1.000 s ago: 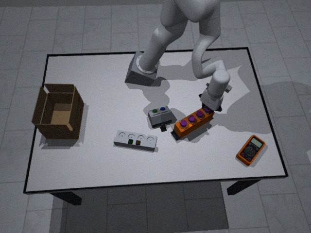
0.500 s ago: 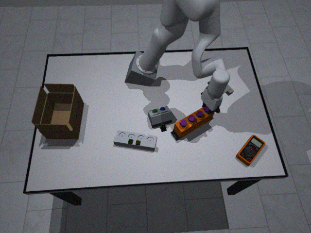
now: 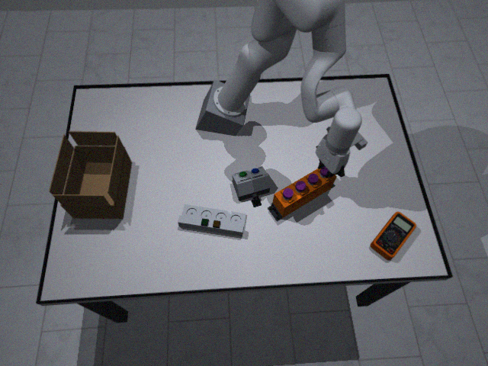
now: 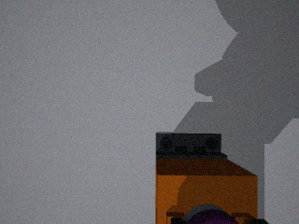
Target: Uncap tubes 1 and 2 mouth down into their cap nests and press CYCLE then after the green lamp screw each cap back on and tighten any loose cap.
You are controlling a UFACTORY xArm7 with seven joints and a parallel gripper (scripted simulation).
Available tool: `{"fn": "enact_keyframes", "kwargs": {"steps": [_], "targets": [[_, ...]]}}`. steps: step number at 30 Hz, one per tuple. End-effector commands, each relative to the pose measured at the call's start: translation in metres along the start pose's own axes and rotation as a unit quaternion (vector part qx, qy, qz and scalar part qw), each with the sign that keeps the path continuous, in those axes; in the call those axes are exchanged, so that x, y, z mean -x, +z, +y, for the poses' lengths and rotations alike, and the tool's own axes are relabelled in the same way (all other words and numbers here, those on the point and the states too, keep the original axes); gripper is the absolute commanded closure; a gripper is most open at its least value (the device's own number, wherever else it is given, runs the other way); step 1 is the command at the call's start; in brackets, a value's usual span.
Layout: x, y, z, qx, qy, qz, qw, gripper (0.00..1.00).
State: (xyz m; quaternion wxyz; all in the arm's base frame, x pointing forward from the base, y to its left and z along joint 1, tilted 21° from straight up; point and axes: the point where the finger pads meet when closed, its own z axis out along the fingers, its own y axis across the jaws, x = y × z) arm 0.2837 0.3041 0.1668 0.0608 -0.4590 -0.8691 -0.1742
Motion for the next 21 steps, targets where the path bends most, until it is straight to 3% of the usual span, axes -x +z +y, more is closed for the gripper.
{"fn": "enact_keyframes", "kwargs": {"steps": [1, 10, 21], "targets": [[0.000, -0.001, 0.002, 0.002, 0.000, 0.000, 1.000, 1.00], [0.000, -0.001, 0.002, 0.002, 0.000, 0.000, 1.000, 1.00], [0.000, -0.028, 0.002, 0.002, 0.000, 0.000, 1.000, 1.00]]}}
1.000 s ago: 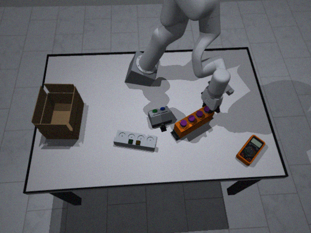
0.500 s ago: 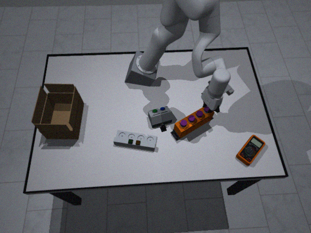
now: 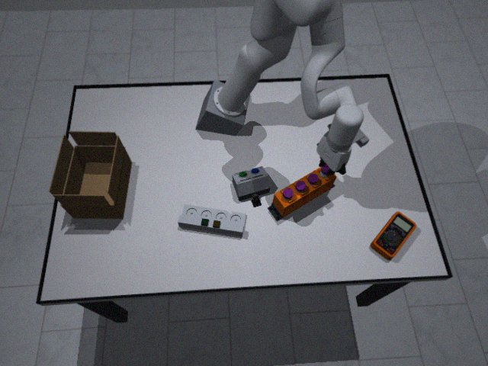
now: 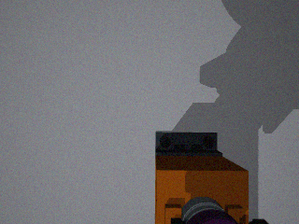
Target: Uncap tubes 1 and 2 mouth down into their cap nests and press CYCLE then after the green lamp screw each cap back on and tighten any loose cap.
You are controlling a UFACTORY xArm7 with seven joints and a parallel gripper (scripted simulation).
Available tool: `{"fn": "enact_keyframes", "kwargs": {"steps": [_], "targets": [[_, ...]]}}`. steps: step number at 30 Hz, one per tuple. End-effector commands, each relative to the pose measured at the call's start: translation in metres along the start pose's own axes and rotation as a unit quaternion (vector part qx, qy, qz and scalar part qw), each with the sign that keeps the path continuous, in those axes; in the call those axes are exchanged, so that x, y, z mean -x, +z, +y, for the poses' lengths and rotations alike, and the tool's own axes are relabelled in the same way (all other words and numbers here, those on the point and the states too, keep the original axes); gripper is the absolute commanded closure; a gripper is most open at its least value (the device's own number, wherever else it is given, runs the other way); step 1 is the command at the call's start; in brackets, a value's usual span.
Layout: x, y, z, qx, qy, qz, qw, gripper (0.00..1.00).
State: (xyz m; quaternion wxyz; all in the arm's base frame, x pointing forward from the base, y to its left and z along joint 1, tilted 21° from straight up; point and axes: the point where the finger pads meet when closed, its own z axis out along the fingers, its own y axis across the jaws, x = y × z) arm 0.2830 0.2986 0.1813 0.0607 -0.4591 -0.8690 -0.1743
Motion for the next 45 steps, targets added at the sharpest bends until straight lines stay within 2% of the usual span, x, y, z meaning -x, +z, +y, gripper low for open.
{"fn": "enact_keyframes", "kwargs": {"steps": [1, 3, 7, 8, 10, 11, 13, 18, 25, 27, 28, 42, 44, 45], "targets": [[0.000, -0.016, 0.002, 0.002, 0.000, 0.000, 1.000, 1.00], [0.000, -0.022, 0.002, 0.002, 0.000, 0.000, 1.000, 1.00], [0.000, -0.022, 0.002, 0.002, 0.000, 0.000, 1.000, 1.00], [0.008, -0.022, 0.000, 0.002, -0.042, 0.000, 0.999, 1.00], [0.008, -0.022, 0.000, 0.002, -0.042, 0.000, 0.999, 1.00], [0.016, -0.022, -0.001, 0.002, -0.083, 0.000, 0.997, 1.00], [0.033, -0.022, -0.003, 0.002, -0.166, 0.000, 0.986, 1.00], [0.054, -0.022, -0.006, 0.002, -0.258, -0.001, 0.966, 1.00], [0.085, -0.022, -0.011, 0.001, -0.394, -0.002, 0.919, 1.00], [0.085, -0.022, -0.011, 0.001, -0.394, -0.002, 0.919, 1.00], [0.093, -0.022, -0.012, 0.002, -0.409, -0.001, 0.912, 1.00], [0.184, -0.022, -0.026, 0.002, -0.409, -0.001, 0.912, 1.00], [0.184, -0.022, -0.026, 0.002, -0.409, -0.001, 0.912, 1.00], [0.192, -0.022, -0.027, 0.002, -0.409, -0.001, 0.912, 1.00]]}}
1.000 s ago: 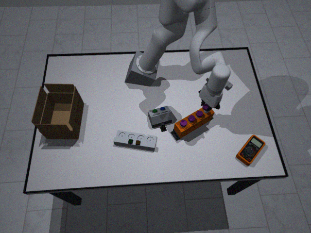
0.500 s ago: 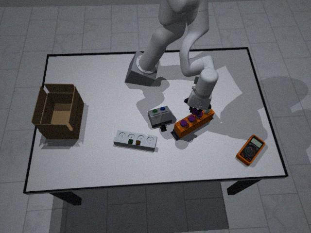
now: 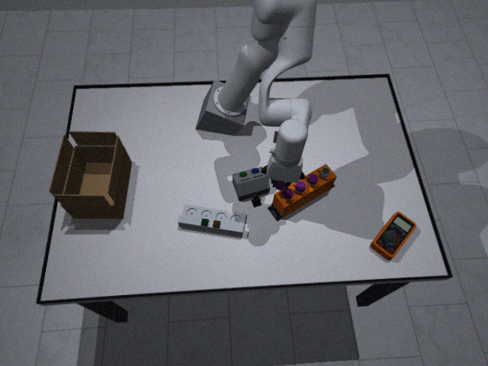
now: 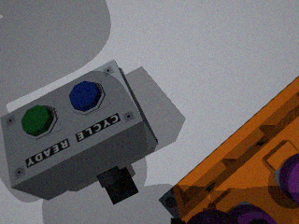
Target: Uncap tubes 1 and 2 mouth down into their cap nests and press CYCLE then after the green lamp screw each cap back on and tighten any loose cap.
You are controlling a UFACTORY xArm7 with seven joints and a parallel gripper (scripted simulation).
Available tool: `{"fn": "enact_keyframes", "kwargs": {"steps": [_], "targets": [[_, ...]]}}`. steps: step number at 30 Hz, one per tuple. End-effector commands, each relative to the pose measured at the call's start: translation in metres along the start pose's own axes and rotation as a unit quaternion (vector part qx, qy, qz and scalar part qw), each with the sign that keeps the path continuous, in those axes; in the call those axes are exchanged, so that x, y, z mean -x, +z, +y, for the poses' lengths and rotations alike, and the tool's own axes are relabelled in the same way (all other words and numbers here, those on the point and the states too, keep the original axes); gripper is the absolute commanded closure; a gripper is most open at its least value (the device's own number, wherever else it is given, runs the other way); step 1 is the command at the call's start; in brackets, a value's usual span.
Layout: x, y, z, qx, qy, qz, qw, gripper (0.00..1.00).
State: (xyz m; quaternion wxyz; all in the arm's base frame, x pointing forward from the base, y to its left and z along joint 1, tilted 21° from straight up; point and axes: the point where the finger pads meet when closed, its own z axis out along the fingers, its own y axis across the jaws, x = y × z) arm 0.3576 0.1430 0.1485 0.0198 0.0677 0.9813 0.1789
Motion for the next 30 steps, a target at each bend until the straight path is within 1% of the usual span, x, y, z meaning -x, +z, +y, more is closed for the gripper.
{"fn": "enact_keyframes", "kwargs": {"steps": [1, 14, 16, 19, 22, 30], "targets": [[0.018, 0.000, -0.022, 0.006, -0.003, 0.003, 1.000, 1.00], [0.066, 0.001, -0.093, 0.005, -0.003, 0.003, 1.000, 1.00], [0.066, 0.001, -0.093, 0.005, -0.003, 0.003, 1.000, 1.00], [0.079, 0.001, -0.114, 0.005, -0.003, 0.003, 1.000, 1.00], [0.089, 0.001, -0.129, 0.005, -0.003, 0.003, 1.000, 1.00], [0.090, 0.001, -0.130, 0.005, -0.003, 0.003, 1.000, 1.00]]}}
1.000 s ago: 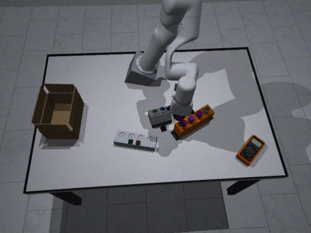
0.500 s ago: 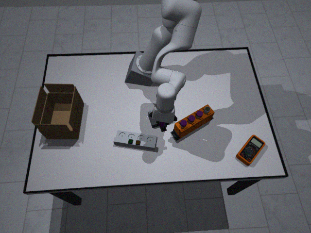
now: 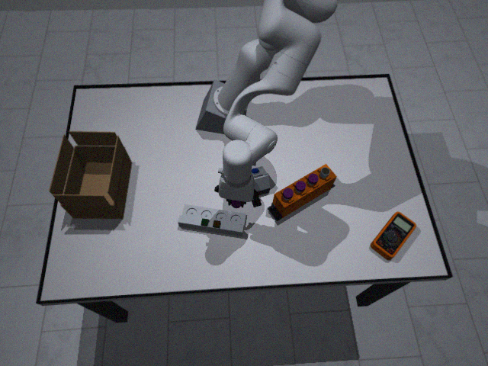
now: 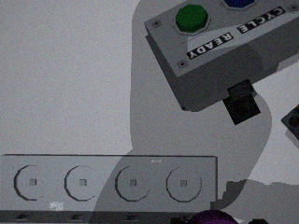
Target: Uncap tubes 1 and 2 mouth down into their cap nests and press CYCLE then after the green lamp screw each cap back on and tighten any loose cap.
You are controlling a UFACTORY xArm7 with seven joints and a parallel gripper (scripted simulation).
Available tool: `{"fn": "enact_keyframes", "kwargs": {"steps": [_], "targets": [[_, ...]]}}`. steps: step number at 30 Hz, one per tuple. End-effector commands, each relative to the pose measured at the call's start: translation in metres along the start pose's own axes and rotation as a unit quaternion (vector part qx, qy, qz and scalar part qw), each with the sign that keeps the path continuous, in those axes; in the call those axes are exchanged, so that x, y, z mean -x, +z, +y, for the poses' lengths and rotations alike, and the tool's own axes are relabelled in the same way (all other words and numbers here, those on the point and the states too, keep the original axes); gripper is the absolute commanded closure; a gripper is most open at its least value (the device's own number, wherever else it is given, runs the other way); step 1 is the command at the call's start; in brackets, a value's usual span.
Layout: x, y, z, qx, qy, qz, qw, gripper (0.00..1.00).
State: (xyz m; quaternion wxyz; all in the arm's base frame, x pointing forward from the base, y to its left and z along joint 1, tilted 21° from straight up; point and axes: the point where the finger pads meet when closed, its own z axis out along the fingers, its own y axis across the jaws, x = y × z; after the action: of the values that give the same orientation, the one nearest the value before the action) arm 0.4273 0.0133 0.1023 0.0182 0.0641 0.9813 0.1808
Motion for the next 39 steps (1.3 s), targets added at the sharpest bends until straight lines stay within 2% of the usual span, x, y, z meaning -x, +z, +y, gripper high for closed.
{"fn": "enact_keyframes", "kwargs": {"steps": [1, 6, 18, 20, 33, 39], "targets": [[0.003, -0.001, -0.002, 0.003, 0.000, 0.000, 1.000, 1.00], [0.003, -0.001, -0.002, 0.003, 0.000, 0.000, 1.000, 1.00], [0.003, 0.059, -0.002, 0.003, 0.000, 0.000, 1.000, 1.00], [0.003, 0.059, -0.002, 0.003, 0.000, 0.000, 1.000, 1.00], [0.004, 0.124, -0.001, 0.003, 0.000, 0.000, 1.000, 1.00], [0.004, 0.127, -0.001, 0.003, 0.000, 0.000, 1.000, 1.00]]}}
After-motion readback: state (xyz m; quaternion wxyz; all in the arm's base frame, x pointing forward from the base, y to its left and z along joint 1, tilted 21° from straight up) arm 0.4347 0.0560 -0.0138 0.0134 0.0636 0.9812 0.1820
